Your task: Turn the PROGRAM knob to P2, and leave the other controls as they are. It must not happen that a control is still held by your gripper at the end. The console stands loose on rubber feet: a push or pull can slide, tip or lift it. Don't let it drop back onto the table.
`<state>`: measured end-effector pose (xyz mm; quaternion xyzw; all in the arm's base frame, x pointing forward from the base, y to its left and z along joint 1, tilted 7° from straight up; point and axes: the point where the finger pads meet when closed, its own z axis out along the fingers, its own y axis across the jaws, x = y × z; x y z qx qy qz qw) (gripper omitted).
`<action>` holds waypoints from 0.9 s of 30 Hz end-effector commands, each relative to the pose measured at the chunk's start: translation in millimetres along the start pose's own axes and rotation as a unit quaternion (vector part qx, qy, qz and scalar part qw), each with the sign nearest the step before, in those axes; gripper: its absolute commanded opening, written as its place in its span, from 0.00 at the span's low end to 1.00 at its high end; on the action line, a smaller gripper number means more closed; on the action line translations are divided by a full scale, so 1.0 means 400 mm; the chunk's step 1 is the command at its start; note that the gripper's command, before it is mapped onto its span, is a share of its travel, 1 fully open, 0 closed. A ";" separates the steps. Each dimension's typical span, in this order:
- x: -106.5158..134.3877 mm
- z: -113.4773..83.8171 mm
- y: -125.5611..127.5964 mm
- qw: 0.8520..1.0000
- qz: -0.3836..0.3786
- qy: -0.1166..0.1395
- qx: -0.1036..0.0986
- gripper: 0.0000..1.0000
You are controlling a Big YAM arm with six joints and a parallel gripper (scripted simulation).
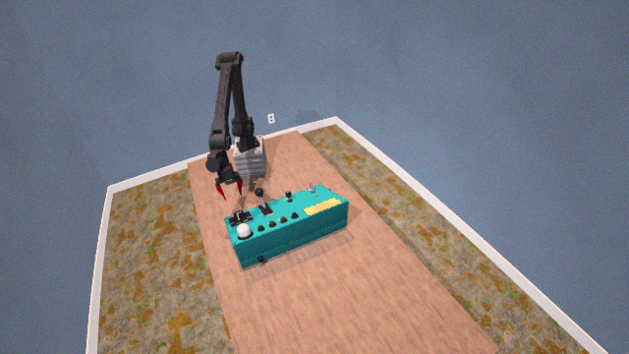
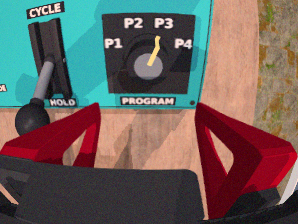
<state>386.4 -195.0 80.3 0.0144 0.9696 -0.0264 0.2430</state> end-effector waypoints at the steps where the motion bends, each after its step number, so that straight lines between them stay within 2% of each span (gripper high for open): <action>1: -0.021 0.031 0.004 1.000 0.001 -0.012 0.003 0.70; 6: -0.029 0.085 0.001 1.000 0.001 -0.014 0.005 0.70; 11: -0.075 0.124 -0.020 1.000 -0.002 -0.029 0.012 0.70; 13: -0.075 0.124 -0.020 1.000 -0.002 -0.029 0.012 0.70; 20: -0.083 0.180 -0.021 0.999 -0.003 -0.031 0.012 0.70; 27: -0.081 0.211 -0.021 0.999 -0.002 -0.031 0.012 0.70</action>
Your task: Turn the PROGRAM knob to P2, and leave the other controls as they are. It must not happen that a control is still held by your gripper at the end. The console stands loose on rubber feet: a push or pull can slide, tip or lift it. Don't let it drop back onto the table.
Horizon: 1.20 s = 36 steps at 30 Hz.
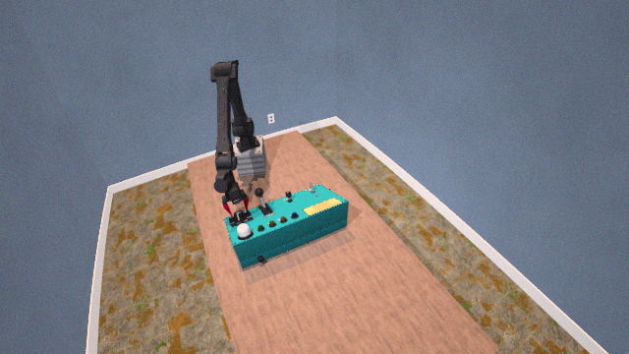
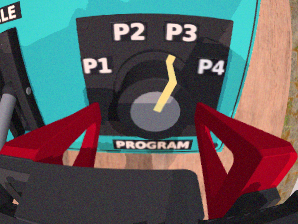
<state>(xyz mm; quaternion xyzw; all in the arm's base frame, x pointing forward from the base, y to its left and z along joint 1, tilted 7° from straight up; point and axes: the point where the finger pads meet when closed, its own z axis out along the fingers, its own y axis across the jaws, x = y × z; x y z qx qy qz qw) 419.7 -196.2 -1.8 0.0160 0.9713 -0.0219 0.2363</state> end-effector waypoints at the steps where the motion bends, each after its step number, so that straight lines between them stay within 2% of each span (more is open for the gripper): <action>1: -0.104 -0.009 -0.031 0.999 -0.004 -0.038 0.016 0.70; 3: -0.104 -0.009 -0.031 0.999 -0.004 -0.038 0.016 0.70; 4: -0.128 -0.044 -0.045 0.998 -0.004 -0.054 0.025 0.70; 9: -0.114 -0.021 -0.040 0.999 -0.003 -0.045 0.020 0.70; 36: -0.113 -0.021 -0.039 0.999 -0.003 -0.044 0.020 0.70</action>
